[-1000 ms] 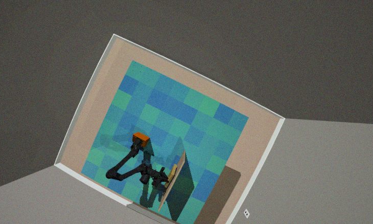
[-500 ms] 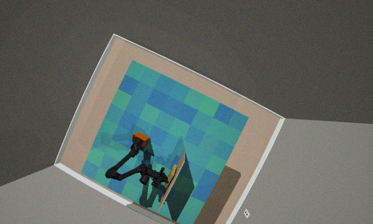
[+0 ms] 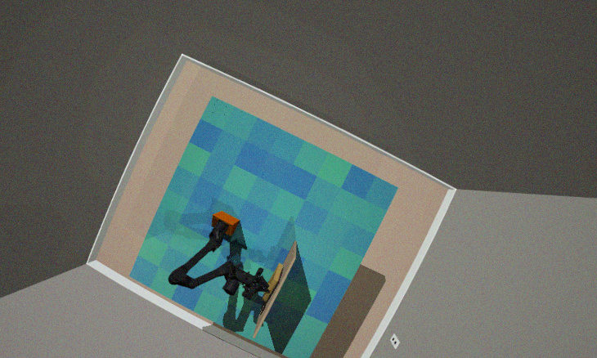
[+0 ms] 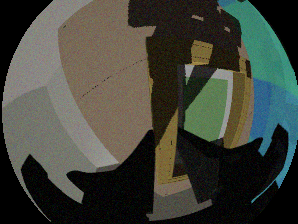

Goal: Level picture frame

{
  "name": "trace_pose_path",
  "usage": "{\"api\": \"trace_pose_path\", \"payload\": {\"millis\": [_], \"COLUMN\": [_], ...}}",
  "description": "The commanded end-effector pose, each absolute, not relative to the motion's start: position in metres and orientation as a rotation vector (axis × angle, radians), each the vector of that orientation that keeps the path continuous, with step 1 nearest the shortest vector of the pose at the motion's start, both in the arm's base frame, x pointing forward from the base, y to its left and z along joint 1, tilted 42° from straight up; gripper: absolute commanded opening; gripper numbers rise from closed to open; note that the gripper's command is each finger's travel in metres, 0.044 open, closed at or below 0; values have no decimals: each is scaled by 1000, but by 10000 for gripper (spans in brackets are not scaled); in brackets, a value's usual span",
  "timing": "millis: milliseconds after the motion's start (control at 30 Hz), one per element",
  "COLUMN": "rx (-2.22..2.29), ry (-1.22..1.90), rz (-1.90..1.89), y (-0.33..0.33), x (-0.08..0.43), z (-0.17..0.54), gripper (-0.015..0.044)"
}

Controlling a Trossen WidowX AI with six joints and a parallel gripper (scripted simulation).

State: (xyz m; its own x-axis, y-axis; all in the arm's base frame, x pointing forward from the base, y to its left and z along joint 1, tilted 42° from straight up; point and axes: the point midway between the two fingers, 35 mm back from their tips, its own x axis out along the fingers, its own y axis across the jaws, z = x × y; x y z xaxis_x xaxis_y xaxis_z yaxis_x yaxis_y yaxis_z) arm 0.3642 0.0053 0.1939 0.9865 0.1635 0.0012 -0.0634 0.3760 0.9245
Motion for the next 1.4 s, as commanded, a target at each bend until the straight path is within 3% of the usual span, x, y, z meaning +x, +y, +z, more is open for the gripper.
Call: {"api": "trace_pose_path", "payload": {"millis": [0,1367], "rx": [1178,1179], "ry": [94,94], "rz": [164,164], "y": [8,15], "x": [364,363], "z": [197,195], "gripper": [0,0]}}
